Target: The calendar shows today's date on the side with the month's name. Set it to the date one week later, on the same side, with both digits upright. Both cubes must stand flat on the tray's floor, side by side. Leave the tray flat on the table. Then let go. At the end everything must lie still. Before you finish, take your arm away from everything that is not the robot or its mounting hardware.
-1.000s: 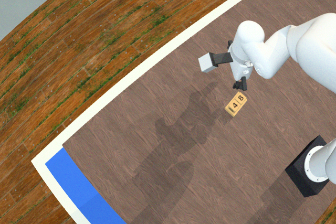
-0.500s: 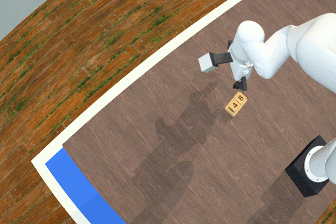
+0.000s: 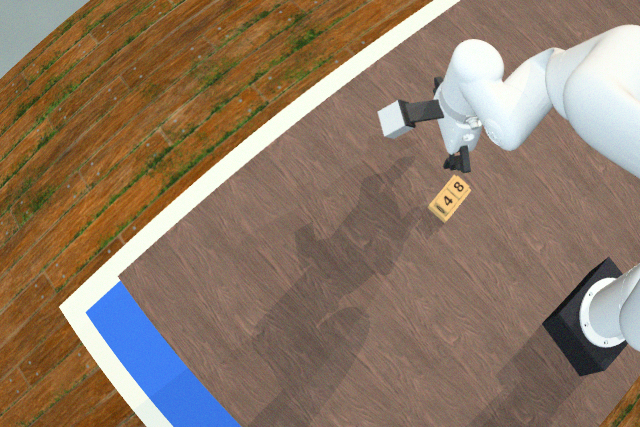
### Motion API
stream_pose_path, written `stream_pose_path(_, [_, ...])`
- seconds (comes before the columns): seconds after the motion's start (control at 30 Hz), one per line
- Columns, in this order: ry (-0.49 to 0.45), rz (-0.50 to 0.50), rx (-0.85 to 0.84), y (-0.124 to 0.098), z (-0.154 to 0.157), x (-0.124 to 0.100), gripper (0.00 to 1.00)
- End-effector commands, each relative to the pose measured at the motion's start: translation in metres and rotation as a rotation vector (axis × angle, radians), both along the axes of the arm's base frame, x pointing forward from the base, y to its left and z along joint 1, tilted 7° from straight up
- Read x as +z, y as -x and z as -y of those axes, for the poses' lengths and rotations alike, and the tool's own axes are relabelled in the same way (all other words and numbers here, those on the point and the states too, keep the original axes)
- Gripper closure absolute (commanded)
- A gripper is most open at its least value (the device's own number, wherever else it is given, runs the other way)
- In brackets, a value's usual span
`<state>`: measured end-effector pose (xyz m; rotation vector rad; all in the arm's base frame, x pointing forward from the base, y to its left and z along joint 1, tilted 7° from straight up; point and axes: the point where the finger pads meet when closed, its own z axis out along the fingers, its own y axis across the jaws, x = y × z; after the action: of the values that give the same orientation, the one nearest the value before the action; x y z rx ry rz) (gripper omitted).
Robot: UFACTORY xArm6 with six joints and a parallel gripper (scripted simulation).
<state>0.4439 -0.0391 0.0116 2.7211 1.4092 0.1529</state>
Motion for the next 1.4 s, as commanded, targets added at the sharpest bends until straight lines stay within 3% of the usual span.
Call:
stream_pose_path(0.0, [0.0,0.004,0.0,-0.001,0.0,0.001,0.0])
stream_pose_path(0.9, [0.0,0.004,0.0,0.0,0.0,0.01,0.0])
stream_pose_path(1.37, [0.0,0.004,0.0,0.006,-0.001,0.06,0.0])
